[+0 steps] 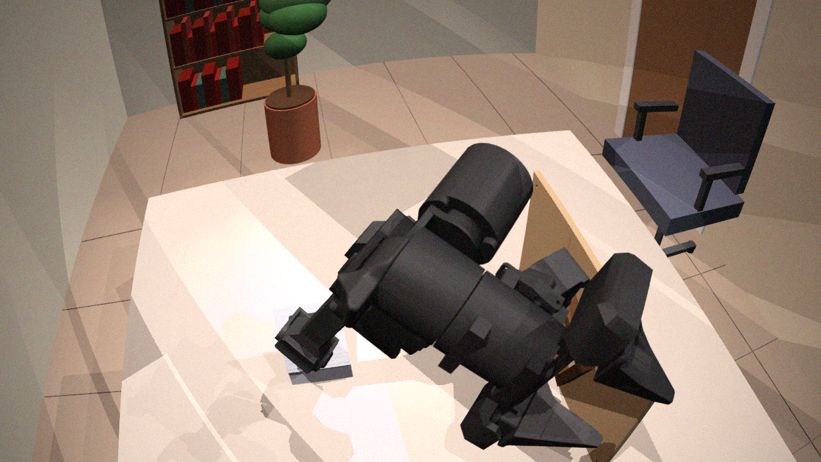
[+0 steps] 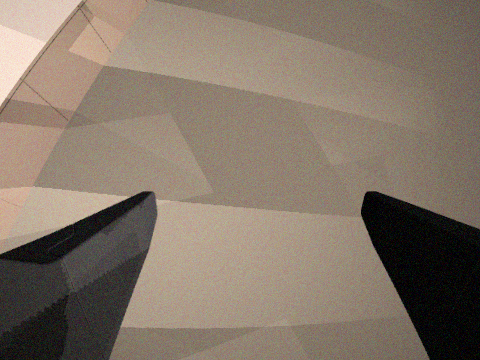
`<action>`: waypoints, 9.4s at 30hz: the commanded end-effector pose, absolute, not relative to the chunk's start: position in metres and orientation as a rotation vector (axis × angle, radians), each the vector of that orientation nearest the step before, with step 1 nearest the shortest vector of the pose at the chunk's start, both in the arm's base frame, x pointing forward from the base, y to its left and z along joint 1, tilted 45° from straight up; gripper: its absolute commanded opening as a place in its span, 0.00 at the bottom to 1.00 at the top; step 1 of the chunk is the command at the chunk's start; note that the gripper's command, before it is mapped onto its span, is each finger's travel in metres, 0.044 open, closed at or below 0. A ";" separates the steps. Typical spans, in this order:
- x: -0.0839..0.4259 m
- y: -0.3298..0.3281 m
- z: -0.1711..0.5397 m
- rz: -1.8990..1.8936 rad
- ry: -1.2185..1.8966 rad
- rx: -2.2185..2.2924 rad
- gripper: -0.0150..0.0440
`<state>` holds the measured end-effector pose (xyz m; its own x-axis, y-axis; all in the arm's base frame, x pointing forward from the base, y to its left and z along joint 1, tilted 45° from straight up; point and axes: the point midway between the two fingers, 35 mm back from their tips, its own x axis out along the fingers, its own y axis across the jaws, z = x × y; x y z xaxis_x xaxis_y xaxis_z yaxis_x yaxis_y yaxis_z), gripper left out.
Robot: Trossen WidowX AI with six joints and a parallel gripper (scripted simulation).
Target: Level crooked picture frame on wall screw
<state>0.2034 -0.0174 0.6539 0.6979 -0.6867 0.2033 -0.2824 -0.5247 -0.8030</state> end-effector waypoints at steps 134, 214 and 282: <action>0.181 -0.012 0.223 0.034 0.089 1.154 0.69; 0.334 -0.044 0.202 0.029 -0.001 1.192 0.69; 0.364 -0.043 0.202 0.030 -0.003 1.193 0.36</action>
<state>0.3635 -0.0423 0.2023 0.9995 0.0258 0.0178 -0.0261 0.3725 0.9277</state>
